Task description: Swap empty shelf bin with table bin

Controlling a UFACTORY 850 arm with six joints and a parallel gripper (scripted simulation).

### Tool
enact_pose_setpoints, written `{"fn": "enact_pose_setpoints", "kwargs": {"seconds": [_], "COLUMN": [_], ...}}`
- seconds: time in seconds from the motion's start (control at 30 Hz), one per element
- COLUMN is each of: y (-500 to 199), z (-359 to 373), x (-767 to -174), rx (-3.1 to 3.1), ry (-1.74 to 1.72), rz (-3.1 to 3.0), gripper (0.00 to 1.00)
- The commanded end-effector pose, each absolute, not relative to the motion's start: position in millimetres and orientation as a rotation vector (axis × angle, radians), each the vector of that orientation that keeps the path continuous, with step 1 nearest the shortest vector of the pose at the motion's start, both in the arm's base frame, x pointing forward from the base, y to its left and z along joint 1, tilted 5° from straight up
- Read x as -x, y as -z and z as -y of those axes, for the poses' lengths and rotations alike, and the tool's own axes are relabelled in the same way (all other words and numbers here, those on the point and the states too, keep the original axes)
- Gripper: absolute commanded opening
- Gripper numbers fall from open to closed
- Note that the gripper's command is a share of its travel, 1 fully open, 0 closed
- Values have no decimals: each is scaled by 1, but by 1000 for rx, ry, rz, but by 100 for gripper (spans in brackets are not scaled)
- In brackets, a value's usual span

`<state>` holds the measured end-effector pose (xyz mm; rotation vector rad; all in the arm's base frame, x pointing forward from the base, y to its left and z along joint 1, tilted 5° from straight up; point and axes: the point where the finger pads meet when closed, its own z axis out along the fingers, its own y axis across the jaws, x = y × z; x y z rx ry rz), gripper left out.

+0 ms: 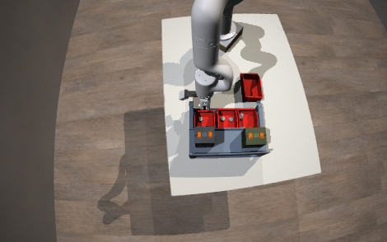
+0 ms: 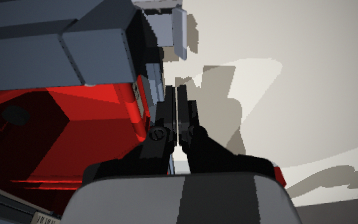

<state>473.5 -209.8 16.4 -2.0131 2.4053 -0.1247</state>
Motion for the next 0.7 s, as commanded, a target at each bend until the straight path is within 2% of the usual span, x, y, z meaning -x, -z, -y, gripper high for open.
{"fn": "enact_pose_setpoints", "kwargs": {"seconds": [0.0,0.23,0.5,0.67], "y": [-20,-23,-72,-79], "z": [209,209,206,206], "x": [-472,-471,-469,-468], "rx": [2013,2013,2013,2013], "ry": [127,127,127,127], "rz": [-2405,-2405,-2405,-2405], "gripper": [0,0,0,0]}}
